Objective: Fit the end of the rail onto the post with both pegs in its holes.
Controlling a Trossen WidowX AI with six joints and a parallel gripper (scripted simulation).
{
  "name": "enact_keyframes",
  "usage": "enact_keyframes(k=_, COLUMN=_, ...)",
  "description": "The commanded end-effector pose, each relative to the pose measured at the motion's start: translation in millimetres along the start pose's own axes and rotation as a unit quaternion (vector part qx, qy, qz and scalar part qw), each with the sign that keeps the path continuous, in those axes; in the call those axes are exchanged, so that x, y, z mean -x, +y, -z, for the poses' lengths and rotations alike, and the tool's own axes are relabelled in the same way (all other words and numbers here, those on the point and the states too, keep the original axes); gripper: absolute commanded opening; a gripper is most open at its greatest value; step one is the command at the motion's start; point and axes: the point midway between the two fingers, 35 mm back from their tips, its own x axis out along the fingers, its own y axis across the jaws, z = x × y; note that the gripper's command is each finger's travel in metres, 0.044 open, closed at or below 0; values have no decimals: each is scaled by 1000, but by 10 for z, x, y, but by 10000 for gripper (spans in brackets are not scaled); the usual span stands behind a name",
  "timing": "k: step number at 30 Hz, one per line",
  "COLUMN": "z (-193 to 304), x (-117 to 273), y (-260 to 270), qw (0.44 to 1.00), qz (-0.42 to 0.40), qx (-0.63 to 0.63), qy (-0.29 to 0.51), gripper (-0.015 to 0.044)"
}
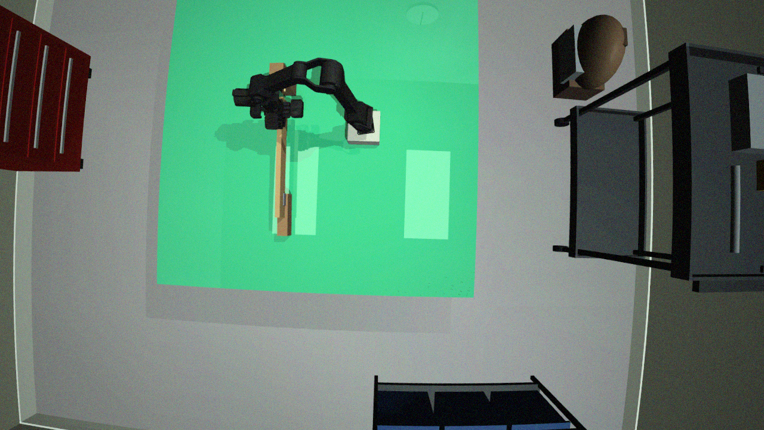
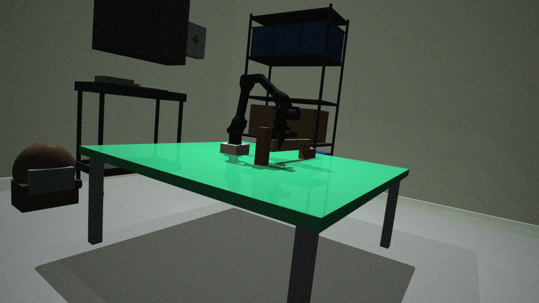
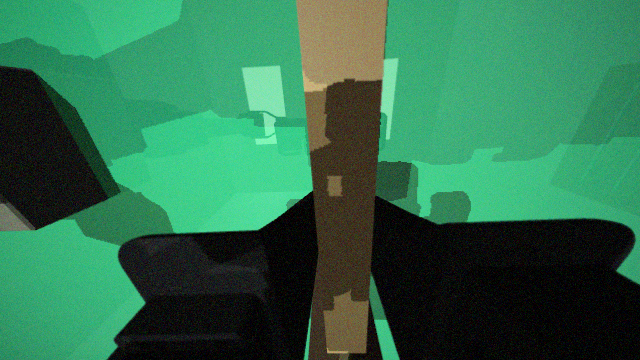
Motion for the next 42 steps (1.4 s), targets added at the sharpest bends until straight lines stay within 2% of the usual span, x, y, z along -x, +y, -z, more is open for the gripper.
enact_keyframes(k=1, z=-3, x=6, y=-14, qw=1000, qz=2, qx=0, qy=-1, gripper=0)
enact_keyframes(k=42, z=76, x=9, y=-9, qw=1000, qz=2, qx=0, qy=-1, gripper=0)
